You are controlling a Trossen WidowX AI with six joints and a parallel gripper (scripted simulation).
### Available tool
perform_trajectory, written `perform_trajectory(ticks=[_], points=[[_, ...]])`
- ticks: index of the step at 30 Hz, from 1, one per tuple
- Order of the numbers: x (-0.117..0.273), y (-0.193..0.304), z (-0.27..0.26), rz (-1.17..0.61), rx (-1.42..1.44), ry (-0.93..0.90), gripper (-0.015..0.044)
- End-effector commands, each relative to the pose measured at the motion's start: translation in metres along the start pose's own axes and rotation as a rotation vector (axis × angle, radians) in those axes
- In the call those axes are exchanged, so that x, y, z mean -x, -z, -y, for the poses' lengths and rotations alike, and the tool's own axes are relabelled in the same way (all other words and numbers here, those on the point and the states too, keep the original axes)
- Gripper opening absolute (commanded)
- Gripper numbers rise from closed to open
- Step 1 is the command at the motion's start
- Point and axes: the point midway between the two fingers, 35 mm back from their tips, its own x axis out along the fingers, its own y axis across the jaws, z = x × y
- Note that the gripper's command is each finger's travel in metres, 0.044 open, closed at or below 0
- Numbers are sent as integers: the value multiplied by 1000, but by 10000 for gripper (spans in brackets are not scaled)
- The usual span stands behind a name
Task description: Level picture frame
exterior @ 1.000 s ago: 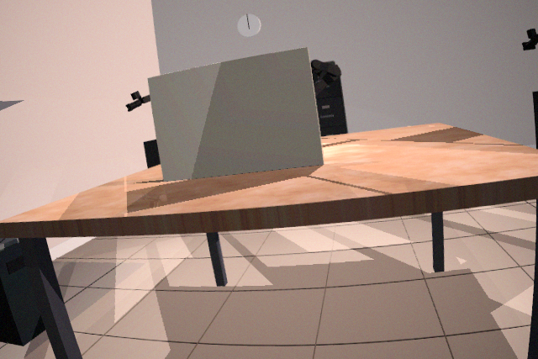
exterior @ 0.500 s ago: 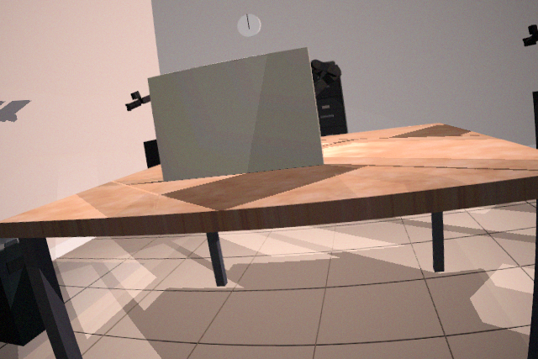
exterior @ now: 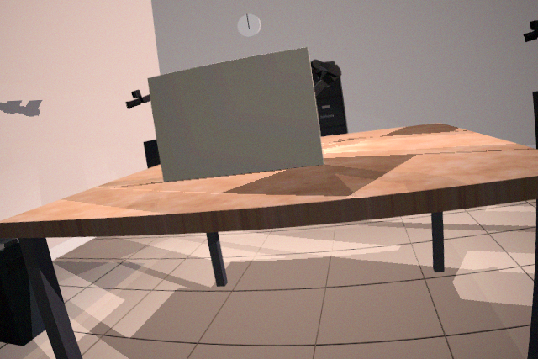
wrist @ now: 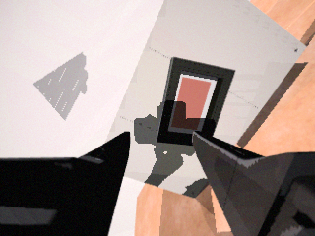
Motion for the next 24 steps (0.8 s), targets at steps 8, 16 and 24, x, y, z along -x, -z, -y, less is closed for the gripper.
perform_trajectory(ticks=[8,16,24], points=[[0,0,-1,-3,4,-2,260],[-11,0,6,-1,-27,0,260],[-60,16,32,-1,-152,-6,260]])
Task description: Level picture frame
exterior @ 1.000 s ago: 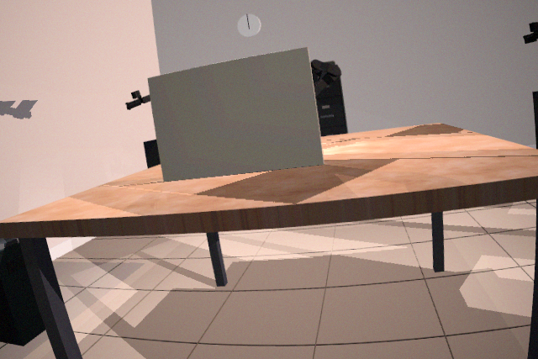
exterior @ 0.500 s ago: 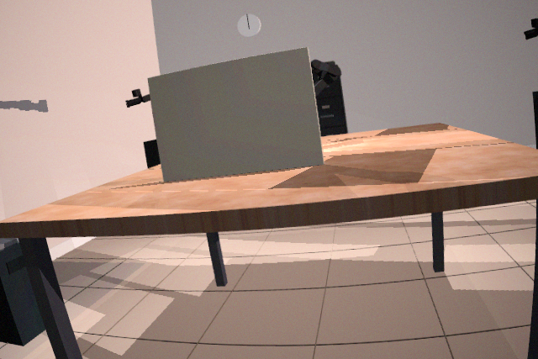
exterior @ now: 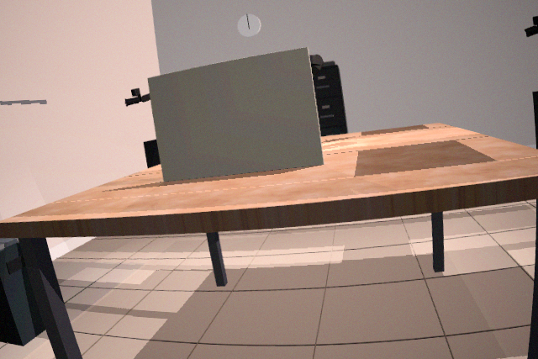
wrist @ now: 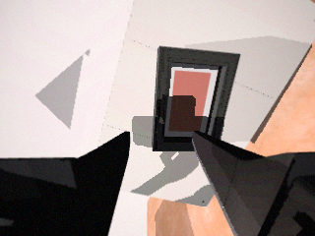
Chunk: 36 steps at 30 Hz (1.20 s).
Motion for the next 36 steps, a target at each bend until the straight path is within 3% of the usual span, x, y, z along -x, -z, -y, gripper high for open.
perform_trajectory(ticks=[1,20,30,36], points=[[-11,6,10,1,-42,7,260],[-12,6,10,1,-42,7,260],[-84,5,9,3,-42,2,260],[-90,6,10,3,-42,1,260]])
